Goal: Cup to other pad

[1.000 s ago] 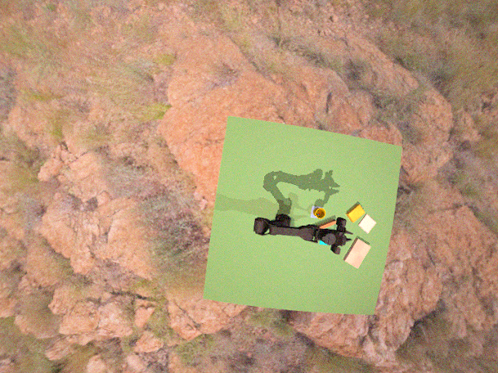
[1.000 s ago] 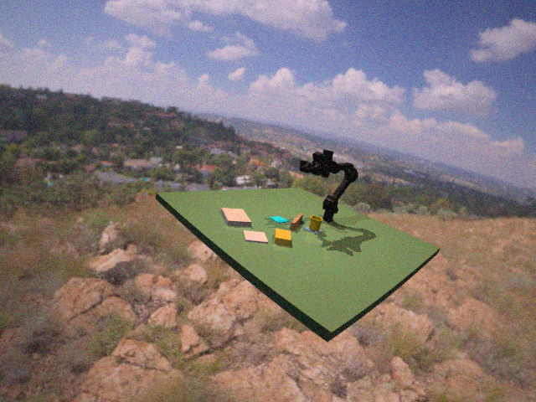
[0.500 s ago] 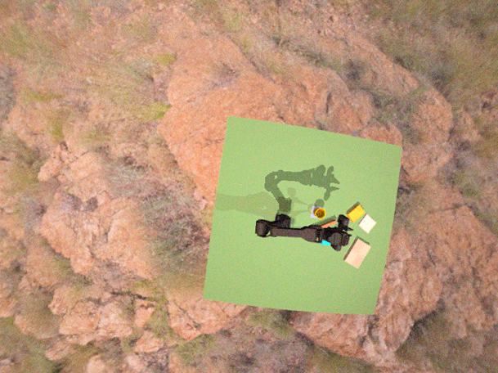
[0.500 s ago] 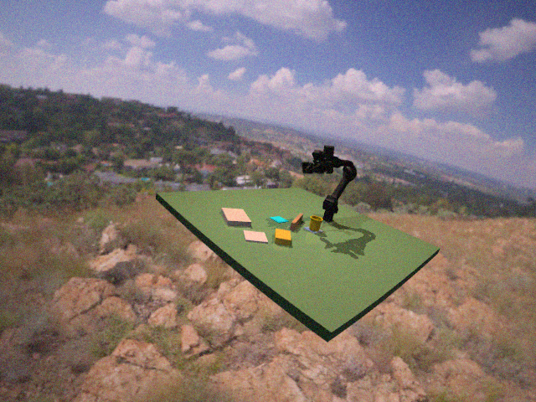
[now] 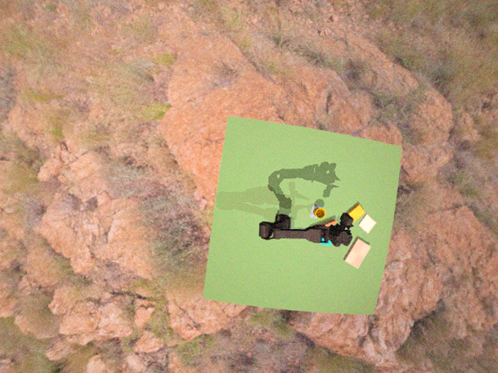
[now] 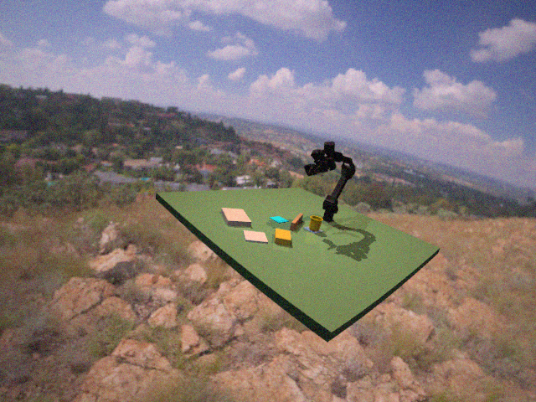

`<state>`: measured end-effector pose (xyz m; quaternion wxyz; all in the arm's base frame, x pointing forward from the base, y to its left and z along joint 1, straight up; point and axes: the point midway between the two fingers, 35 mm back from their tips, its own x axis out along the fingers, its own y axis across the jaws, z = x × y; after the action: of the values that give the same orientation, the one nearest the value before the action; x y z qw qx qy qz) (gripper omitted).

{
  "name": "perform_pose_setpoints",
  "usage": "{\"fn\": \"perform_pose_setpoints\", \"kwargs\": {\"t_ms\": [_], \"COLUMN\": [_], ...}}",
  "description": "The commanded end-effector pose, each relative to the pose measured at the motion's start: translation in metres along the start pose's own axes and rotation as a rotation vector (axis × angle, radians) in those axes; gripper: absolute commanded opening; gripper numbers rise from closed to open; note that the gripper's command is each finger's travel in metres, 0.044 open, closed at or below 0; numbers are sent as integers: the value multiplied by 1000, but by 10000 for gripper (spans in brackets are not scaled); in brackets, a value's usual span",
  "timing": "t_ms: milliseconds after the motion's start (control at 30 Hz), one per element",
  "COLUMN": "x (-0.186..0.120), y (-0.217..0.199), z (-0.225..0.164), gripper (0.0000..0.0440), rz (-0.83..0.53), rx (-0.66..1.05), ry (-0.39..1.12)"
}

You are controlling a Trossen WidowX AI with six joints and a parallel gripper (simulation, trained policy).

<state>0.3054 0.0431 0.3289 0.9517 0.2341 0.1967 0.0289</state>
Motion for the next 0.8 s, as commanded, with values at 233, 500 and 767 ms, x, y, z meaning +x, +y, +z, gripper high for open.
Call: {"fn": "perform_pose_setpoints", "kwargs": {"t_ms": [233,500,767], "x": [2,2,1], "y": [10,17,22], "z": [-9,-19,-31], "gripper": [164,166,167], "rz": [-28,-75,-141], "rx": [154,282,401], "ry": [127,229,325]}}
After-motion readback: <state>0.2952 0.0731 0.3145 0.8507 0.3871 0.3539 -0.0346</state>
